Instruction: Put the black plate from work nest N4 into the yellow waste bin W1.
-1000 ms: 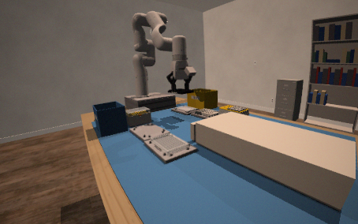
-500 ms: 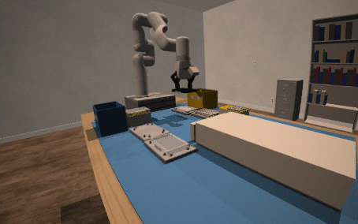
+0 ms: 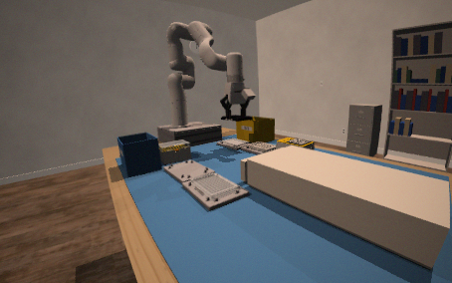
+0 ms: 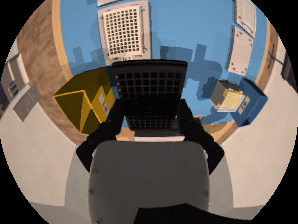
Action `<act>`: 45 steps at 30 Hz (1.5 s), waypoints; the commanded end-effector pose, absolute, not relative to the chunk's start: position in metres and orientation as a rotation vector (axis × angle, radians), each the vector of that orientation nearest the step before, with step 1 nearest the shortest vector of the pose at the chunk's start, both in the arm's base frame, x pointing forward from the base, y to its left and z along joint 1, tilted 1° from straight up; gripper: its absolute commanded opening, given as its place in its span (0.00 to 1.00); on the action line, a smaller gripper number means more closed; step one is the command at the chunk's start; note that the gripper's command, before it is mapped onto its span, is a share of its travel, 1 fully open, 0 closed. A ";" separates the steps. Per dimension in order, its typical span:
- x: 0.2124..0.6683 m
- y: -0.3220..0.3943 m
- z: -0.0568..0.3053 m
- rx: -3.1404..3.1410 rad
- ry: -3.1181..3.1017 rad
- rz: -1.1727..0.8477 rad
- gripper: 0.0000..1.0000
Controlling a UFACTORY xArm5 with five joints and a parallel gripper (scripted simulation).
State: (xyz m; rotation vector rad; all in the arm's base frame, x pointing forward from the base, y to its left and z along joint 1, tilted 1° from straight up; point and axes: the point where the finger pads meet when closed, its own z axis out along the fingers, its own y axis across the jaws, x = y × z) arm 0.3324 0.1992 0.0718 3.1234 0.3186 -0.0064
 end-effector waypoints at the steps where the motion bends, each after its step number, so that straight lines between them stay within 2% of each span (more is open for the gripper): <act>1: 0.328 0.209 0.073 3.125 0.319 0.000 0.00; 45: 0.274 0.296 0.076 3.129 0.319 0.007 0.00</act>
